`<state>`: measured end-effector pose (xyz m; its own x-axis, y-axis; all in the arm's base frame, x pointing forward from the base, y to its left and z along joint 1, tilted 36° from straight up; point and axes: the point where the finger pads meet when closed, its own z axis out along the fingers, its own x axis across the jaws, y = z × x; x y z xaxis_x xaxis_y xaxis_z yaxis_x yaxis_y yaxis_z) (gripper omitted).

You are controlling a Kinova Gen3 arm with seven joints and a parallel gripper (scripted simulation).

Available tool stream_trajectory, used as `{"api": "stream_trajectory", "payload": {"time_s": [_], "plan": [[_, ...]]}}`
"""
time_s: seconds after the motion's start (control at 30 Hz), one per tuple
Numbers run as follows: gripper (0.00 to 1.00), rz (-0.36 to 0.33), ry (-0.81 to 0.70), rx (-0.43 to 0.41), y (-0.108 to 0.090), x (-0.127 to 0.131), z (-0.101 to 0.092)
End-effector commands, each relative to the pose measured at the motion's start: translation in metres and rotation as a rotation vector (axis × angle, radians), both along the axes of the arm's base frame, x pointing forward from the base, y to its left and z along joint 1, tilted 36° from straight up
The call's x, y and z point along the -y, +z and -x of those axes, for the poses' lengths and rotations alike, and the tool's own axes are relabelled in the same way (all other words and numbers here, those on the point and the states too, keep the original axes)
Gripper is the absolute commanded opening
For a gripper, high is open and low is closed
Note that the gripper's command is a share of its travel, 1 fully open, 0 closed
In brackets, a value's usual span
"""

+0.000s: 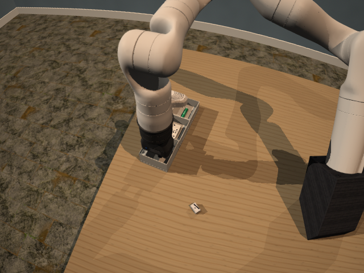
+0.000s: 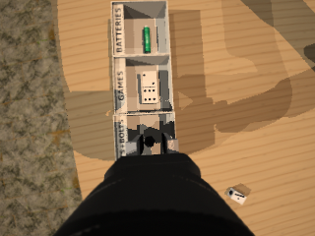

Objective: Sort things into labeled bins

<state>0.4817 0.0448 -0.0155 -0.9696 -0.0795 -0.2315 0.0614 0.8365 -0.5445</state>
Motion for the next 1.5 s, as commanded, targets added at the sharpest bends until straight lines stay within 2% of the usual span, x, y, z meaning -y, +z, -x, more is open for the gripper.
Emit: {"api": "stream_trajectory", "payload": {"time_s": [0.0, 0.4, 0.57, 0.83, 0.87, 0.97, 1.47], "plan": [[0.64, -0.002, 0.003, 0.005, 0.004, -0.004, -0.001], [0.64, -0.002, 0.003, 0.005, 0.015, -0.011, 0.003], [0.64, -0.002, 0.003, 0.005, 0.035, -0.024, 0.009], [0.64, -0.002, 0.003, 0.005, 0.035, -0.024, 0.008], [1.00, -0.002, 0.003, 0.005, 0.038, -0.026, 0.009], [1.00, -0.002, 0.003, 0.005, 0.042, -0.029, 0.010], [1.00, -0.002, 0.003, 0.005, 0.090, -0.061, 0.025]]}}
